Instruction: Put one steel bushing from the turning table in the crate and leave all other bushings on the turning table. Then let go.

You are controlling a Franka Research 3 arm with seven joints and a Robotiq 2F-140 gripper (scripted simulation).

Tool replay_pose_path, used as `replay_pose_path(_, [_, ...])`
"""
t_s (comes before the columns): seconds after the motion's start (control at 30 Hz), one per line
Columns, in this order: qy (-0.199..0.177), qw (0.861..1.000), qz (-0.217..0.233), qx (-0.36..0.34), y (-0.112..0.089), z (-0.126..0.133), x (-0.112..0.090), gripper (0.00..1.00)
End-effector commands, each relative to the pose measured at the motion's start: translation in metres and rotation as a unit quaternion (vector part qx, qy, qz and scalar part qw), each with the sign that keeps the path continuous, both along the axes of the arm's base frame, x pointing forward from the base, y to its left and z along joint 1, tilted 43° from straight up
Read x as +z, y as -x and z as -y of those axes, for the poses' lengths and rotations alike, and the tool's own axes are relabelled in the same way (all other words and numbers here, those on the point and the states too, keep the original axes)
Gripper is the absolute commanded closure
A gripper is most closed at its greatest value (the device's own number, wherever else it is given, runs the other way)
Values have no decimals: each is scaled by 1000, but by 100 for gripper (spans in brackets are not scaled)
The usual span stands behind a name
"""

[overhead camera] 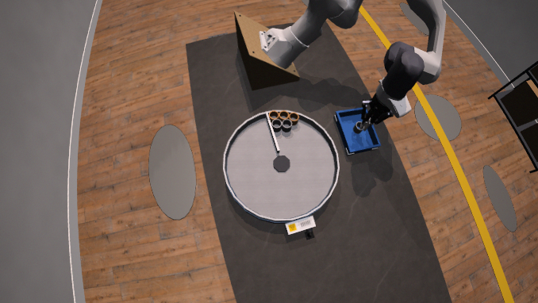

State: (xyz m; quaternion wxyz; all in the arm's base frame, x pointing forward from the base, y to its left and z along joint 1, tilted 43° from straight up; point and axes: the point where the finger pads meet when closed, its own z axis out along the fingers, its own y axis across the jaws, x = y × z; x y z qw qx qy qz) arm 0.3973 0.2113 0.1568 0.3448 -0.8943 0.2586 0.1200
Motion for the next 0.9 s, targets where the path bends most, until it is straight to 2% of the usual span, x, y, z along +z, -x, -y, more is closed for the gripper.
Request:
replay_pose_path(0.0, [2, 1000, 7, 2, -2, -3, -6, 100])
replay_pose_path(0.4, [2, 1000, 7, 2, -2, -10, -14, 100])
replay_pose_path(0.87, [2, 1000, 7, 2, -2, -11, -15, 100])
